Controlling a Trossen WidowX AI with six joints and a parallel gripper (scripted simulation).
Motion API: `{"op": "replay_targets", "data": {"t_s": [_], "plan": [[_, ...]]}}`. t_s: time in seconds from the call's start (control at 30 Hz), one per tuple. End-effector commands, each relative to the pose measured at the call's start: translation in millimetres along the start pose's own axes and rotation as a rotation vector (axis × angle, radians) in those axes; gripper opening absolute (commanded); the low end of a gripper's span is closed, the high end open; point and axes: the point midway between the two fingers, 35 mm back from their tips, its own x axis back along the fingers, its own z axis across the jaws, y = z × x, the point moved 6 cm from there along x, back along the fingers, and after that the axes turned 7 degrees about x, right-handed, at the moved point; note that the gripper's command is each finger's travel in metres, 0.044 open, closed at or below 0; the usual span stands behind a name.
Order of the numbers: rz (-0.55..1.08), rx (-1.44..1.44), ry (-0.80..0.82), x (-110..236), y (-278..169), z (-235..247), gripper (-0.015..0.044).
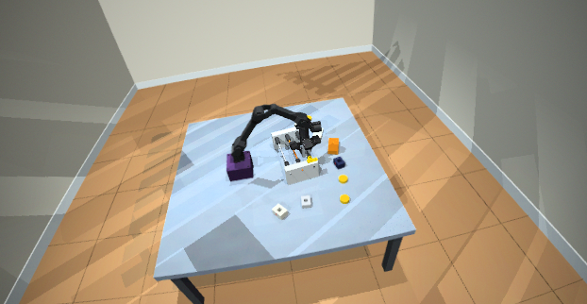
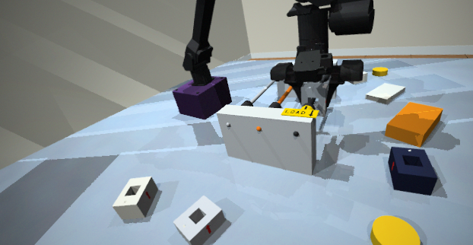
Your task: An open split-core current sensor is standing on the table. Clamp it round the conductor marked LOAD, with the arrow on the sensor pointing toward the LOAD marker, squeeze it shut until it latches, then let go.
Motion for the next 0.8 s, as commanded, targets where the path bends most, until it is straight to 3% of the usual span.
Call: {"op": "replay_targets", "data": {"t_s": [0.0,0.47,0.77], "plan": [[0.0,0.0,0.0,0.1,0.0,0.2,0.0],[0.0,0.0,0.0,-5.2,0.0,0.2,0.0],[0.0,0.0,0.0,-1.3,0.0,0.2,0.0236]]}}
